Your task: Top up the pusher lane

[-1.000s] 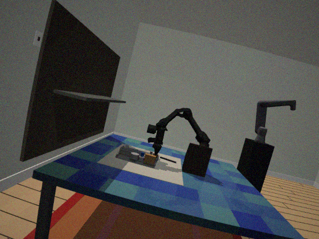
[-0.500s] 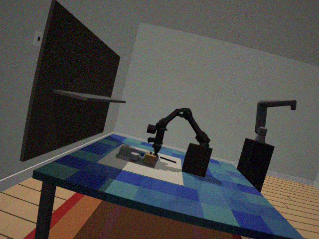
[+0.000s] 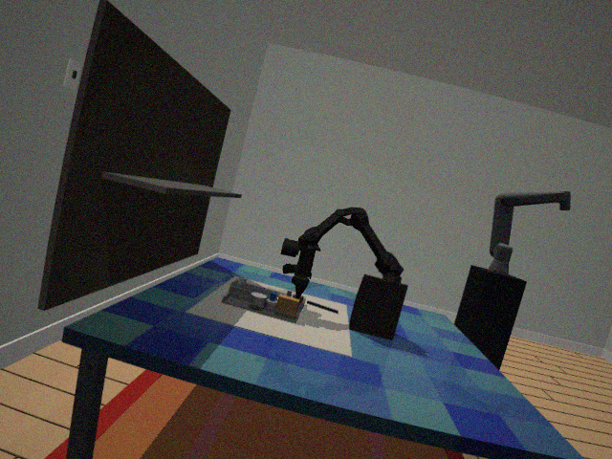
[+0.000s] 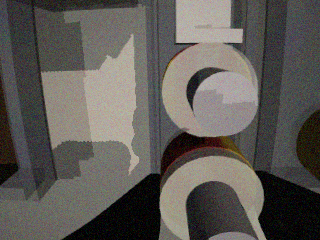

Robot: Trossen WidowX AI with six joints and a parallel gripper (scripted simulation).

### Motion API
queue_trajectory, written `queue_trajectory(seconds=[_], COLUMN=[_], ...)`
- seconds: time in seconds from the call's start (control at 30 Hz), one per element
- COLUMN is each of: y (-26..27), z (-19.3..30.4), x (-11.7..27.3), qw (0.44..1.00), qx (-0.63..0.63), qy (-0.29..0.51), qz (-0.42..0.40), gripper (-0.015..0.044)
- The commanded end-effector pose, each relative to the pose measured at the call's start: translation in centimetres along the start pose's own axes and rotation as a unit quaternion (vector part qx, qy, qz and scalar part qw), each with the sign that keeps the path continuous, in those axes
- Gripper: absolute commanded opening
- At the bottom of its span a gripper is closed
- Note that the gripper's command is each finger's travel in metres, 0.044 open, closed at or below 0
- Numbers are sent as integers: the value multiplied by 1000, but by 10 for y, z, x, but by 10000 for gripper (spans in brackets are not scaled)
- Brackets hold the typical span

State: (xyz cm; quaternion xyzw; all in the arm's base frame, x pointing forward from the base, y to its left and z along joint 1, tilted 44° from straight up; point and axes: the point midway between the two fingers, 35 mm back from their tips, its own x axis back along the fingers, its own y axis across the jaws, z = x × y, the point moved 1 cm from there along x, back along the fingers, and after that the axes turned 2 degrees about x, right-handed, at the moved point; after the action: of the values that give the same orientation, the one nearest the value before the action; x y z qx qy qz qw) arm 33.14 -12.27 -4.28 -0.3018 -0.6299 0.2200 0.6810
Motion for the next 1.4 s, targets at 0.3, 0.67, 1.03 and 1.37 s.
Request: queue_trajectory(seconds=[0.3,0.67,1.03,1.37], y=[-1,-1,-1,-1], z=[-8,-8,-8,-8], x=[2,-1,-5,-8], qw=[1000,1000,1000,1000], qx=[-6,-6,-6,-6], qy=[-10,-10,-10,-10], qz=[1,1,1,1], gripper=[0,0,0,0])
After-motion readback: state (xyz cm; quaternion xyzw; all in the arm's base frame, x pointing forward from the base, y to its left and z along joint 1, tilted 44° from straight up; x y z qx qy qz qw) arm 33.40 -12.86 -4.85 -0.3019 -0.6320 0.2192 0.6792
